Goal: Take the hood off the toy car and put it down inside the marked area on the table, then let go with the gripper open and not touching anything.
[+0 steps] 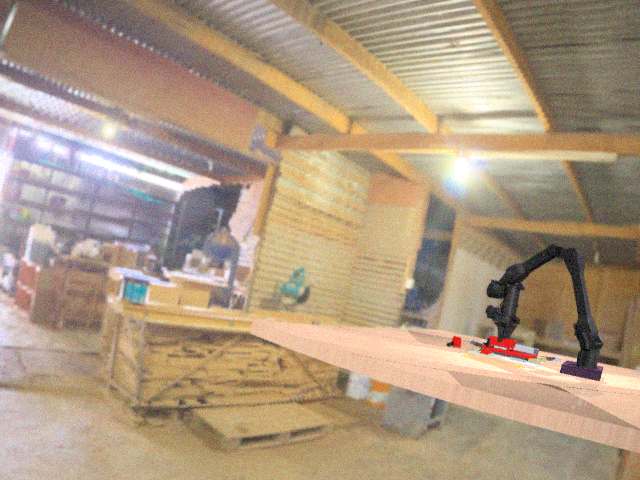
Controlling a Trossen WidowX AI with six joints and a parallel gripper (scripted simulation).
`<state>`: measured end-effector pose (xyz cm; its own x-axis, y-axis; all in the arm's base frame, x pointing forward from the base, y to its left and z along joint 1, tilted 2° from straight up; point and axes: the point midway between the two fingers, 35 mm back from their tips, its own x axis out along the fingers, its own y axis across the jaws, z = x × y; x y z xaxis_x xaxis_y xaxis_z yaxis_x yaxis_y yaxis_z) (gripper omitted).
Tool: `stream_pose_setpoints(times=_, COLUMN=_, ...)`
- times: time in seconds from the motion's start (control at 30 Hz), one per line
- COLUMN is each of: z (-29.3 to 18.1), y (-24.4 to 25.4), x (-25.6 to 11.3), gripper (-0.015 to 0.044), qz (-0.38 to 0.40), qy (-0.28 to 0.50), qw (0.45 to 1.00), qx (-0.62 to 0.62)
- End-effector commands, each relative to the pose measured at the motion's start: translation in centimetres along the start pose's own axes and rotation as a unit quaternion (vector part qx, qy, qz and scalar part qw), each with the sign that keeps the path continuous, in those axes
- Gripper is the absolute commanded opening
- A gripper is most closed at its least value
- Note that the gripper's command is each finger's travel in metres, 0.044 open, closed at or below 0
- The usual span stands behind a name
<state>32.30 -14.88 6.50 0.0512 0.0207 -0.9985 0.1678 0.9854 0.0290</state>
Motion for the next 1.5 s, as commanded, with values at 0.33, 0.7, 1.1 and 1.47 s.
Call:
stream_pose_setpoints(times=0.33, z=0.1, y=0.0, x=-1.3, gripper=0.0000, qz=-0.001, qy=-0.003, qw=1.000, qx=-0.001)
stream_pose_setpoints(times=0.7, z=0.1, y=0.0, x=-2.7, gripper=0.0000, qz=-0.001, qy=-0.003, qw=1.000, qx=-0.001)
stream_pose_setpoints(times=1.1, z=0.1, y=0.1, x=-5.3, gripper=0.0000, qz=0.000, qy=-0.001, qw=1.000, qx=0.001)
stream_pose_setpoints(times=1.47, z=0.4, y=5.1, x=-5.4, gripper=0.0000, qz=0.001, qy=0.000, qw=1.000, qx=-0.009)
